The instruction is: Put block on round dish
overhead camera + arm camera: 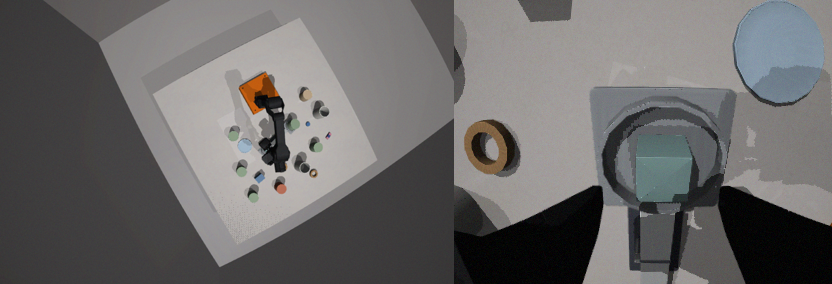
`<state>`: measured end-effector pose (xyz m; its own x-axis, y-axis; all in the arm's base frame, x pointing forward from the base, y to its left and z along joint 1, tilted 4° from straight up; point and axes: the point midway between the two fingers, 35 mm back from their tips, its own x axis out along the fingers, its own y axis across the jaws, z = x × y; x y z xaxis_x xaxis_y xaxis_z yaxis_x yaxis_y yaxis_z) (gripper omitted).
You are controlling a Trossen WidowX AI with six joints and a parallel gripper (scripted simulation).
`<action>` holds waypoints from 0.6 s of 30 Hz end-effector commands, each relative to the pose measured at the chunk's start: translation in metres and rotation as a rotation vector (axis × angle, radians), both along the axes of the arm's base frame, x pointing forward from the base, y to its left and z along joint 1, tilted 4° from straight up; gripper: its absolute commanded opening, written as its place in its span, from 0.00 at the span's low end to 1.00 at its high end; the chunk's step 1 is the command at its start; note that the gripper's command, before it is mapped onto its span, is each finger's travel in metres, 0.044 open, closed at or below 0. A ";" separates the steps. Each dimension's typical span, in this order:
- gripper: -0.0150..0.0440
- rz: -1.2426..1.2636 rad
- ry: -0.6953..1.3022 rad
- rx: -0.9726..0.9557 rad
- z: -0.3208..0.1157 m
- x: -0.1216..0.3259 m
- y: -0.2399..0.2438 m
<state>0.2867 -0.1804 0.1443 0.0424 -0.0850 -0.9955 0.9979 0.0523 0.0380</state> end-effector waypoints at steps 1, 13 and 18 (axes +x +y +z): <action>0.69 -0.004 0.011 0.002 -0.008 -0.002 0.000; 0.69 -0.004 0.011 0.002 -0.025 -0.001 -0.001; 0.69 -0.004 0.011 0.002 -0.033 0.000 -0.002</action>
<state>0.2879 -0.1821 0.1176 0.0389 -0.0832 -0.9958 0.9982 0.0493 0.0348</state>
